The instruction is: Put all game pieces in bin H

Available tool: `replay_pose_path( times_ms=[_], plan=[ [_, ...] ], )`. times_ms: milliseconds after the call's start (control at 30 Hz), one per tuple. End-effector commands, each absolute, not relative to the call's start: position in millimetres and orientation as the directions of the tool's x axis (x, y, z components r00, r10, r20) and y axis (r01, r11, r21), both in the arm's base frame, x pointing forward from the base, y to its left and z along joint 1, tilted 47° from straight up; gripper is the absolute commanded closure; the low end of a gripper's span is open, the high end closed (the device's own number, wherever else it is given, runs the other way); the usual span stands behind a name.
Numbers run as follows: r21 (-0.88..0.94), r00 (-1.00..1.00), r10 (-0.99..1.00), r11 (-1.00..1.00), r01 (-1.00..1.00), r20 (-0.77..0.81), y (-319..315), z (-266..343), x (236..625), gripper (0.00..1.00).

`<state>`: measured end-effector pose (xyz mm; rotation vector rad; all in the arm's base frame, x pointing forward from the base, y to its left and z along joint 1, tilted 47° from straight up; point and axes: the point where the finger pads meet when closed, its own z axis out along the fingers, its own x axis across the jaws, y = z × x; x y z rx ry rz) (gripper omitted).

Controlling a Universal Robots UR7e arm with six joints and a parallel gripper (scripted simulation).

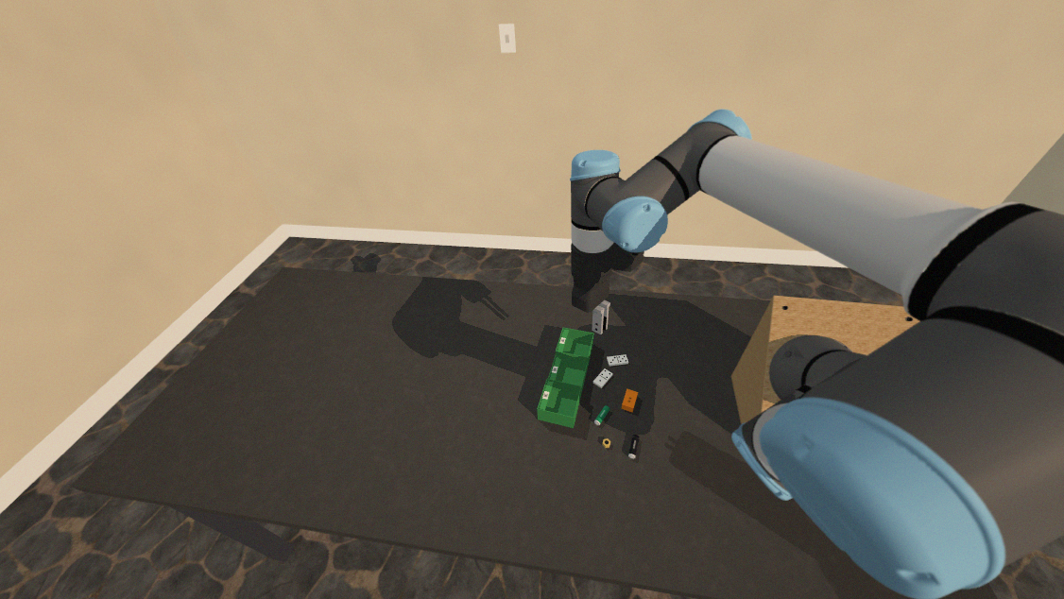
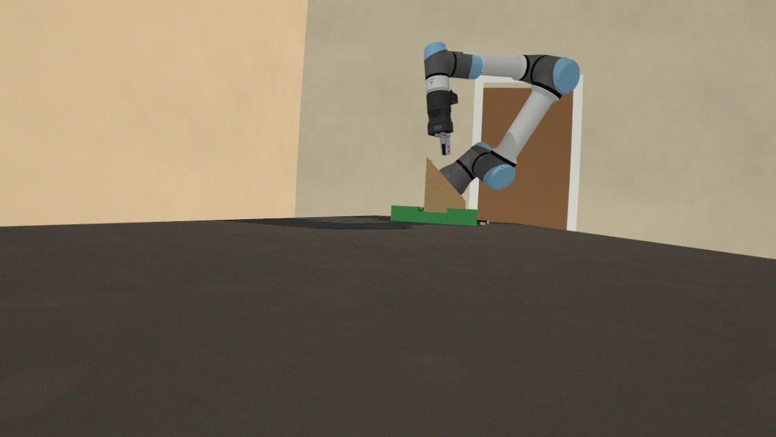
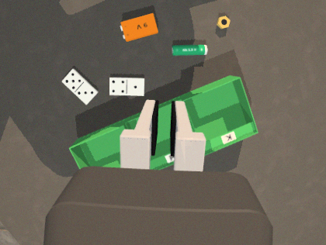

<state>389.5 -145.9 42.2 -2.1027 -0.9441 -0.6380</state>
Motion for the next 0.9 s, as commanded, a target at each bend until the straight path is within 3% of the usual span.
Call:
replay_pose_path(
  times_ms=[0,500,867],
  plan=[
    [-0.336,0.528,0.471,-0.433,0.836,0.707,-138,45,379,0.69],
    [0.019,0.124,0.677,-0.2,0.98,0.726,-108,45,345,0.69],
    [0.025,0.117,0.679,-0.196,0.98,0.725,-108,45,345,0.69]
  ],
)
